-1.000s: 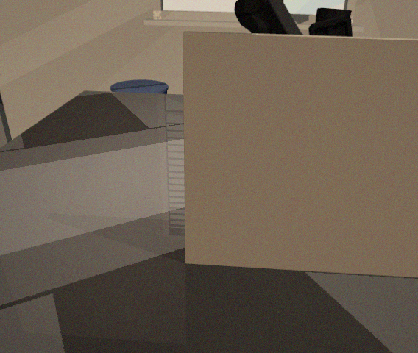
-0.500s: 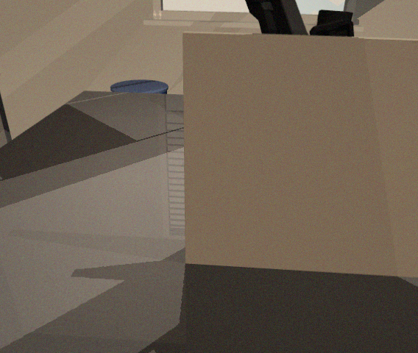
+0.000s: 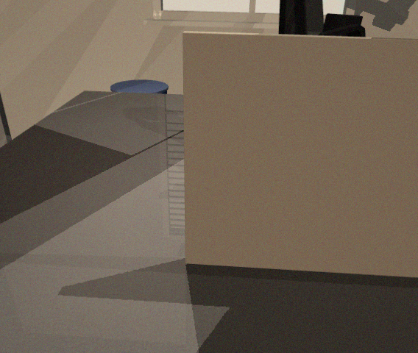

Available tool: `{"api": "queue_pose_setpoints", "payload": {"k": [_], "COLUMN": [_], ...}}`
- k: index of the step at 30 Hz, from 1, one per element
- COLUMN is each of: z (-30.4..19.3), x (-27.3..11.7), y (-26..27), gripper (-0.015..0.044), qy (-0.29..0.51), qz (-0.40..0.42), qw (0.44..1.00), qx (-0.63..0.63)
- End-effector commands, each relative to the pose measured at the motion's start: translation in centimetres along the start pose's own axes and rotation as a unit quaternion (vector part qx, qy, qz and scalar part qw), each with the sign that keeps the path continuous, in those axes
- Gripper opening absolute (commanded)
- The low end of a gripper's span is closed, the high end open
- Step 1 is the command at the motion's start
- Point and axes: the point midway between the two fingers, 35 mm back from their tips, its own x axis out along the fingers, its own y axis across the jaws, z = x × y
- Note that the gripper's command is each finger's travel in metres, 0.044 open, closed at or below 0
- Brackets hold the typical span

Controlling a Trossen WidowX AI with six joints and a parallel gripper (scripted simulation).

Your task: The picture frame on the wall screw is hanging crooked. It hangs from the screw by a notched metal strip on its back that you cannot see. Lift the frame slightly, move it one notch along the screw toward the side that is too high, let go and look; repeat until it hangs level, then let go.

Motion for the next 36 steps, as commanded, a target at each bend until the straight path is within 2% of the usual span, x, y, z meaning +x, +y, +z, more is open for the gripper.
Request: {"api": "queue_pose_setpoints", "payload": {"k": [1, 15, 36], "z": [-0.1, -0.2, -0.2], "x": [0.6, 0.7, 4.0], "y": [0.3, 0.3, 0.4], "gripper": [0.026, 0.026, 0.026], "qy": [0.004, 0.004, 0.004], "qz": [0.005, 0.006, 0.007], "qw": [1.0, 1.0, 1.0], "qx": [0.0, 0.0, 0.0]}}
